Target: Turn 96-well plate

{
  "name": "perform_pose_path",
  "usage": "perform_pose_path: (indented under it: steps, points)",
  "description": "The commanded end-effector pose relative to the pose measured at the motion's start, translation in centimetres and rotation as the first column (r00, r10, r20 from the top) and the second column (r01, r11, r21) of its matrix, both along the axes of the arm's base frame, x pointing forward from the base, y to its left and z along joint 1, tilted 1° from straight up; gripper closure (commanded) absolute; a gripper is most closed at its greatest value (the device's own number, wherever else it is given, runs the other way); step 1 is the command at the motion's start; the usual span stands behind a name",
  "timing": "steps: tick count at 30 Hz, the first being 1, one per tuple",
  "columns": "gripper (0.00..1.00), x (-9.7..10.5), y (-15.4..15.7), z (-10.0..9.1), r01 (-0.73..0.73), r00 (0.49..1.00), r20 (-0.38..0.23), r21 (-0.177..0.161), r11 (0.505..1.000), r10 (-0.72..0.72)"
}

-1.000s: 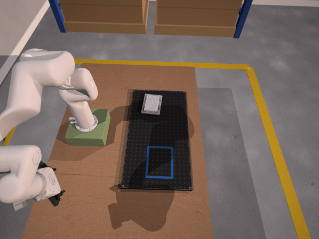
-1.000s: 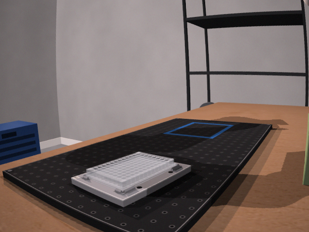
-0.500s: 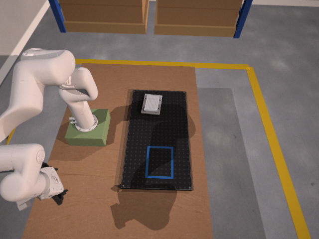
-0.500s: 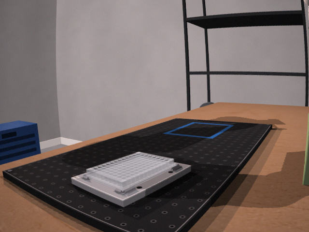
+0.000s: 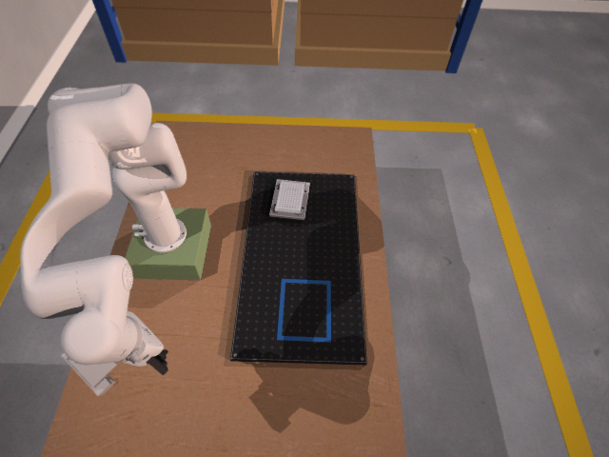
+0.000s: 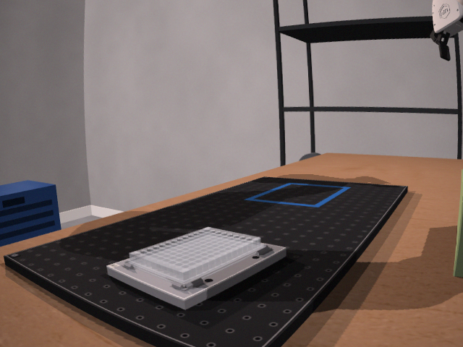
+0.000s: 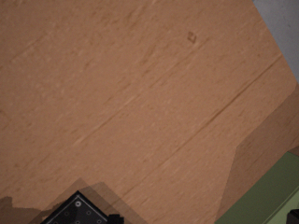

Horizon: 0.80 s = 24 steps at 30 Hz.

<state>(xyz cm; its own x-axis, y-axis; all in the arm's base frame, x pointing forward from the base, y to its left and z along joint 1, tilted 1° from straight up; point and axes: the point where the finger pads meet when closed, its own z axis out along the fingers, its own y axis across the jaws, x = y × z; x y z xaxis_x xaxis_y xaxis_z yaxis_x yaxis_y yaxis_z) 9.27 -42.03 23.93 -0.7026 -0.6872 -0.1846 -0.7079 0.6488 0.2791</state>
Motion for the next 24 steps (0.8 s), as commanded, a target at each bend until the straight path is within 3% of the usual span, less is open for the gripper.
perform_pose_path:
  steps: [1, 5, 13, 15, 21, 24]
  points:
    - [0.00, 1.4, 0.3, 0.2, -0.091, 0.996, 0.010, -0.016, 0.996, 0.091]
    - [0.00, 3.3, 0.9, 0.3, -0.105, 0.994, 0.013, -0.018, 0.994, 0.106]
    - [0.00, 7.0, 2.4, 0.4, -0.279, 0.959, 0.040, -0.040, 0.959, 0.281]
    - [0.00, 7.0, 2.4, 0.4, -0.279, 0.959, 0.040, -0.040, 0.959, 0.281]
    - [0.00, 9.7, 3.8, 0.5, -0.385, 0.920, 0.056, -0.056, 0.921, 0.388]
    - [0.00, 11.0, 4.6, 0.5, -0.473, 0.876, 0.068, -0.069, 0.879, 0.477]
